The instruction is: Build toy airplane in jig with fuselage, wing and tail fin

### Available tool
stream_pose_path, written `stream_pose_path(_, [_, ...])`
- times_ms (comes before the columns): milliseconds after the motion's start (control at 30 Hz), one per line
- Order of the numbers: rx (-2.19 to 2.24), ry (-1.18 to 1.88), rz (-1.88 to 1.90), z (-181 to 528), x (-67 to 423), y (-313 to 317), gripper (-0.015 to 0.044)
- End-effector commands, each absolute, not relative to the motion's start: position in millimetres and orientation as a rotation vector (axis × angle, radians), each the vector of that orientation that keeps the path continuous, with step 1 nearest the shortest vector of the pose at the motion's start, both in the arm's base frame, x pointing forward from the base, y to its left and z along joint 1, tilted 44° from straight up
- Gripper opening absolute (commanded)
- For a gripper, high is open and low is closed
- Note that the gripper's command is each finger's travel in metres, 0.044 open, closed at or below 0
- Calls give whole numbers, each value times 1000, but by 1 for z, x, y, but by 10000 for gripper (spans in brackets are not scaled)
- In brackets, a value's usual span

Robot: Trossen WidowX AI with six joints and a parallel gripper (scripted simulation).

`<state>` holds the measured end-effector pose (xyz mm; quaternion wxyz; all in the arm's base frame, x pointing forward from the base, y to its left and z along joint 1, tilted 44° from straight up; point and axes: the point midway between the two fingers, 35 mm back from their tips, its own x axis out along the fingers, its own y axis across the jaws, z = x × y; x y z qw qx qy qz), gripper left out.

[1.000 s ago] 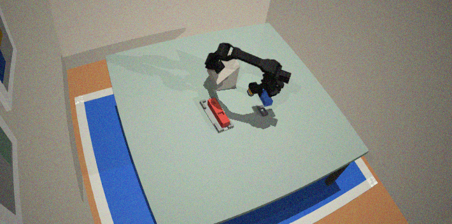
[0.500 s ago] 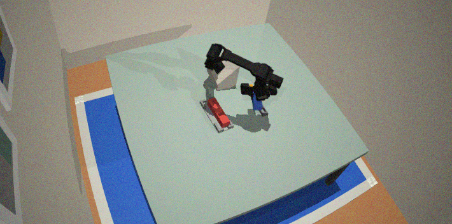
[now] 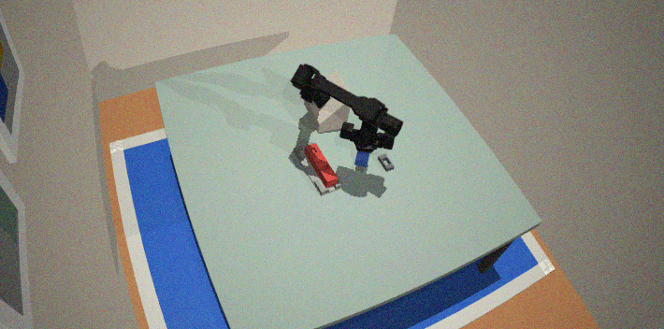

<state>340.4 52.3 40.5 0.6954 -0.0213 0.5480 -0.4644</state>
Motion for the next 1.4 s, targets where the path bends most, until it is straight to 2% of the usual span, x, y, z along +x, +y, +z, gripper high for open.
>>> stream_pose_path(0, [10,1178,-1078,48,339,43,0])
stream_pose_path(1333, [582,674,-1493,105,296,-59,0])
stream_pose_path(1367, [582,674,-1493,104,296,-59,26])
